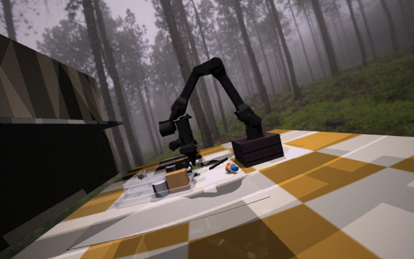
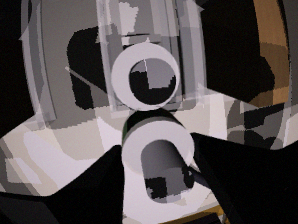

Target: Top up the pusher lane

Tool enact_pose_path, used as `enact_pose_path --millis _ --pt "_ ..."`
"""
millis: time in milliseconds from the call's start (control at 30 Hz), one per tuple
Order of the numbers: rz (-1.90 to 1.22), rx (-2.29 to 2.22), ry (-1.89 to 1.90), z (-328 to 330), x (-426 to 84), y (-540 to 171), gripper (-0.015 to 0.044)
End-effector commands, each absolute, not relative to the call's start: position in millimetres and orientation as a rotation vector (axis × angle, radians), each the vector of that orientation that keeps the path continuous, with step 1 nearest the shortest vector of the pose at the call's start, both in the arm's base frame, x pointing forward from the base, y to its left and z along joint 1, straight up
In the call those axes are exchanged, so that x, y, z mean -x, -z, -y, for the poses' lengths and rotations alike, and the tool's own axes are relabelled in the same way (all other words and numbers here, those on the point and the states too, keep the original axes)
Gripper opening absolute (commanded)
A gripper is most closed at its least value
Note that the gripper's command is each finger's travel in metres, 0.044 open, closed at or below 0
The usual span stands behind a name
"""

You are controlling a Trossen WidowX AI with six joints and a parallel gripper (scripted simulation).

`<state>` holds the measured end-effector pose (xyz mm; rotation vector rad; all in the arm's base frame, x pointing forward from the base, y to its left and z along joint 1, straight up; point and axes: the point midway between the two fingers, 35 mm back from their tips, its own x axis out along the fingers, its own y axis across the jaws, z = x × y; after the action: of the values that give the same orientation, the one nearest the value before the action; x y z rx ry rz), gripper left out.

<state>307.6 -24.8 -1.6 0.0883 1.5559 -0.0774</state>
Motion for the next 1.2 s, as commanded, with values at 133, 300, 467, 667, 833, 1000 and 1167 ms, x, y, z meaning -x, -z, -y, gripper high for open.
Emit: enact_pose_path --millis 133,300,467,667,833,1000,1167 --pt "-1.537 -0.083 0.073 25.7 -318.0 0.8 0.0" --pt "-1.536 -0.083 0.073 25.9 -319.9 0.8 0.0" --pt "-1.536 -0.083 0.073 26.1 -321.9 0.8 0.0" --pt "-1.536 -0.083 0.073 26.3 -324.2 0.8 0.0" --pt "-1.536 -0.083 0.073 26.5 -326.2 0.7 0.0" --pt "-1.536 -0.083 0.073 26.7 -328.1 0.7 0.0" --pt "-1.535 -0.083 0.073 26.9 -330.0 0.7 0.0"
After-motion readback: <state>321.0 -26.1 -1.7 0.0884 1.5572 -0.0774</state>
